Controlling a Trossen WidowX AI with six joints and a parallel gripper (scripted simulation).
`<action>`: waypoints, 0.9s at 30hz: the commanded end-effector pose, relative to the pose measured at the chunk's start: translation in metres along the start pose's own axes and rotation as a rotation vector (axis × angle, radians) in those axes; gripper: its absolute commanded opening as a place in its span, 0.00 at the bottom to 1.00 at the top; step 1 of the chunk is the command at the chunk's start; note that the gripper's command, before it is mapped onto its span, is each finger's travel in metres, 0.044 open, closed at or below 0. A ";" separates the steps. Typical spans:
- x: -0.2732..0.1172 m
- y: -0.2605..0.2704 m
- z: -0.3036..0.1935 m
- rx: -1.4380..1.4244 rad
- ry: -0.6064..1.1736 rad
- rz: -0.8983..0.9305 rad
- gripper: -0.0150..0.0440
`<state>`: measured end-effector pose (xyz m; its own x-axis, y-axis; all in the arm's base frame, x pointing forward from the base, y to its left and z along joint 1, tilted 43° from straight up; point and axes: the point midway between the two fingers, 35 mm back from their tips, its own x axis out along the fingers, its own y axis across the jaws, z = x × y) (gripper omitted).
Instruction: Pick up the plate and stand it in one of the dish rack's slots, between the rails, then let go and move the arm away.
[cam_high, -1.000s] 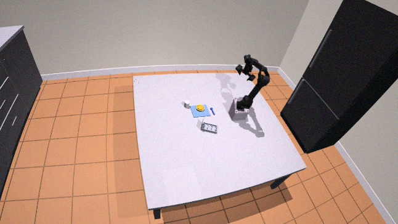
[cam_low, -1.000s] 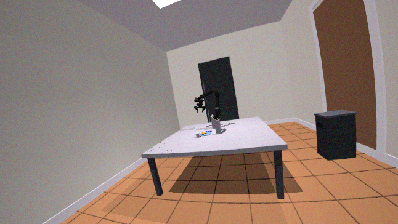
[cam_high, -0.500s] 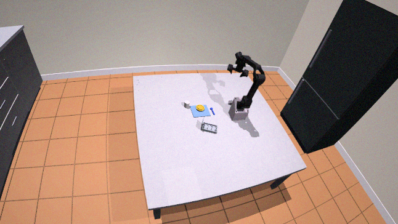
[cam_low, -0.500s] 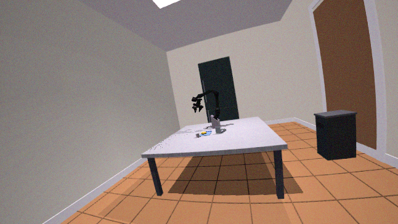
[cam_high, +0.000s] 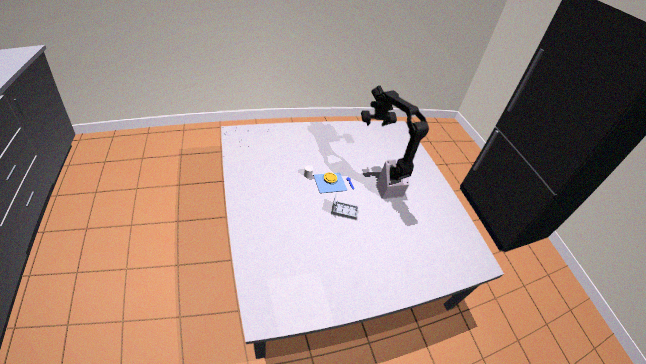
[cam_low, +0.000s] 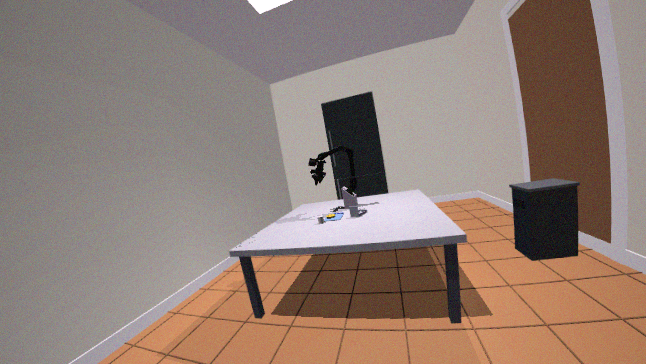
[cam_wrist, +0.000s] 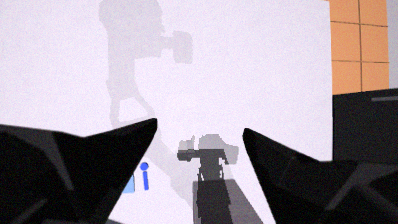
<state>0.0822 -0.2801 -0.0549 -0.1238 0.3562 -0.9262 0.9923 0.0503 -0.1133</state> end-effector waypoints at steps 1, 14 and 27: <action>-0.003 0.019 -0.003 -0.096 0.005 0.017 0.93; -0.007 0.081 -0.028 -0.432 0.039 0.066 0.93; -0.009 0.143 -0.066 -0.841 0.089 0.140 0.93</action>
<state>0.2119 -0.2220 -0.0418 -0.0448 0.4651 -0.8841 0.7295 0.6199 0.2891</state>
